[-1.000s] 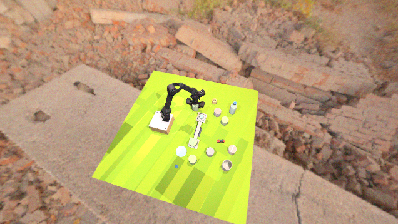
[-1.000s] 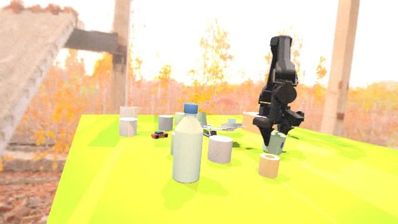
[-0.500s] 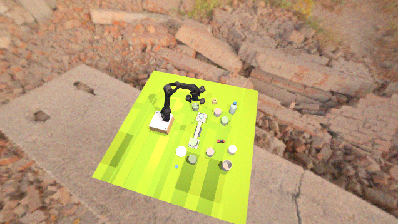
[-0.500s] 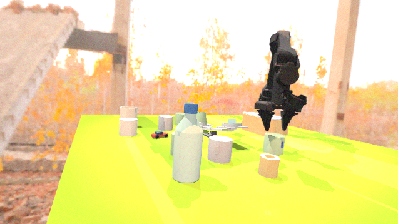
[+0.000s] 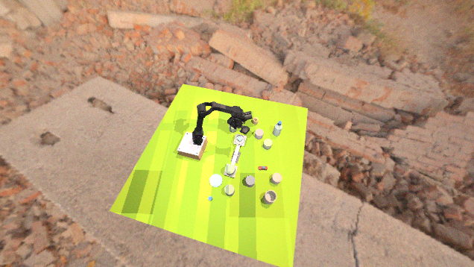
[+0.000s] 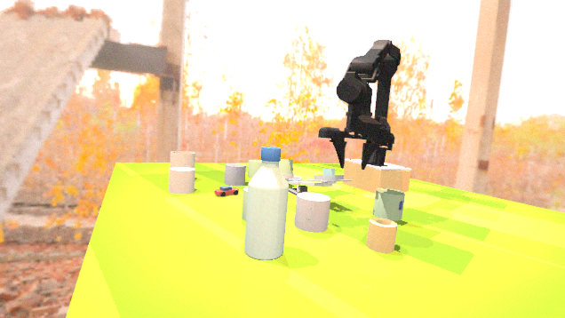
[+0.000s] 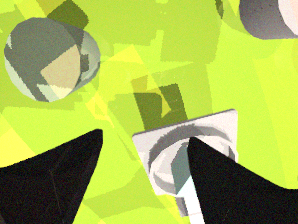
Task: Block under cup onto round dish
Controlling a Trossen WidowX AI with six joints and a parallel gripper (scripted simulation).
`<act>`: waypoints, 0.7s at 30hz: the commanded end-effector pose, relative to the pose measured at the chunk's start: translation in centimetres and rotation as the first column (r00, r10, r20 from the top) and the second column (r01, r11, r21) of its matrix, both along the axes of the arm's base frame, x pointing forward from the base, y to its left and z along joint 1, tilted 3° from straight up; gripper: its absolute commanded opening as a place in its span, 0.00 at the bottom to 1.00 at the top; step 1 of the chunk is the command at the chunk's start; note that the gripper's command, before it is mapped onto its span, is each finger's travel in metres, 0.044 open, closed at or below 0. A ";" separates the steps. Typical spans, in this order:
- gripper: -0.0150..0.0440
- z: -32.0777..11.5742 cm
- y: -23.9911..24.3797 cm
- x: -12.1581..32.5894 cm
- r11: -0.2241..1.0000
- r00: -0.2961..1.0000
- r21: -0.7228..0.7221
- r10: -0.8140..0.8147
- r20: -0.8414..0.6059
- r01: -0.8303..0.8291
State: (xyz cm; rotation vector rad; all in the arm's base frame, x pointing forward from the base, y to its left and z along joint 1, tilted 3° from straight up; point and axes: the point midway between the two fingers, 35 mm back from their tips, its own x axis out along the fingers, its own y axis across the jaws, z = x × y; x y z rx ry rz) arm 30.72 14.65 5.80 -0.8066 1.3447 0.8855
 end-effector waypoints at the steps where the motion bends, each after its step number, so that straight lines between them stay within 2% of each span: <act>1: 0.69 0.9 -2.6 1.5 0.993 0.993 0.010 -0.122 -0.003 0.122; 6: 0.69 1.8 -6.1 2.3 0.977 0.977 -0.018 -0.211 -0.023 0.210; 21: 0.69 -0.1 -6.1 2.3 0.977 0.977 -0.019 -0.214 -0.023 0.214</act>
